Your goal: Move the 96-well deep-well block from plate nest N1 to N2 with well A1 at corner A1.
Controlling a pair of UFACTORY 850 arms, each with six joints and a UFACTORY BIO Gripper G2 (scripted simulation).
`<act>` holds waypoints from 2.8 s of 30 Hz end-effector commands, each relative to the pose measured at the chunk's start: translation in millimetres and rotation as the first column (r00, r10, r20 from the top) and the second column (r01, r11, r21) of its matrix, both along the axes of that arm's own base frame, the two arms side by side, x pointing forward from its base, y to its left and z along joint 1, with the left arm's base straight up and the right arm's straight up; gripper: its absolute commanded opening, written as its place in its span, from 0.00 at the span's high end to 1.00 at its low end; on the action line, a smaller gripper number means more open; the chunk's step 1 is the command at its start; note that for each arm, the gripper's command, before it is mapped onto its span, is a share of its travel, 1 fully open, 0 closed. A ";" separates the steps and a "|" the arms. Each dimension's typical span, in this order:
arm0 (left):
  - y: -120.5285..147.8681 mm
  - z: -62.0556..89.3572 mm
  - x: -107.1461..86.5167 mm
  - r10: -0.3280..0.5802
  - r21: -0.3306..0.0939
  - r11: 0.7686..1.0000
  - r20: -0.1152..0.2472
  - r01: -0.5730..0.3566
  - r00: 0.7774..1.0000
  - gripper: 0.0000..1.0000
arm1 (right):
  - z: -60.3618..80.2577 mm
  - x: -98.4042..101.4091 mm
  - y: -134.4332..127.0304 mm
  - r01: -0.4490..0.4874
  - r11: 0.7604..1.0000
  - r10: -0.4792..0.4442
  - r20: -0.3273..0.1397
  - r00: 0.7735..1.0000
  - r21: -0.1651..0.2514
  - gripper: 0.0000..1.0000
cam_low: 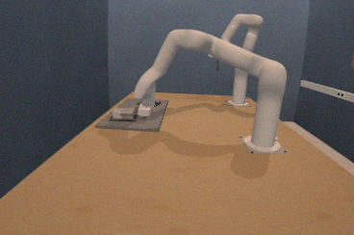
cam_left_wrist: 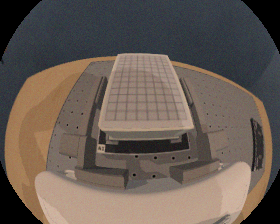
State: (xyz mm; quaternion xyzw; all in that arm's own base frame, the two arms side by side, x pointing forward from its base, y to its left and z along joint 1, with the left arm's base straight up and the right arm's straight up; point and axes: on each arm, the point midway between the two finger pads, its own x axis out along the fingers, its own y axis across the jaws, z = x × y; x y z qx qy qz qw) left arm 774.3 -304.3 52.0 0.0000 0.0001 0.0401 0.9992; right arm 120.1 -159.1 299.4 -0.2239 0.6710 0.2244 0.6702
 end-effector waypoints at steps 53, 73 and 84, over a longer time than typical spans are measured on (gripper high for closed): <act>-0.5 -8.2 0.9 0.000 -0.001 1.000 0.002 0.000 1.000 1.00 | 0.4 0.4 -0.2 0.000 1.000 0.000 0.001 1.000 -0.001 0.00; -0.5 -8.2 0.9 0.000 -0.001 1.000 0.002 0.000 1.000 1.00 | 0.4 0.4 -0.2 0.000 1.000 0.000 0.001 1.000 -0.001 0.00; -0.5 -7.6 0.9 0.000 -0.001 1.000 0.002 0.000 1.000 1.00 | 0.4 0.4 -0.2 0.000 1.000 0.000 0.001 1.000 -0.001 0.00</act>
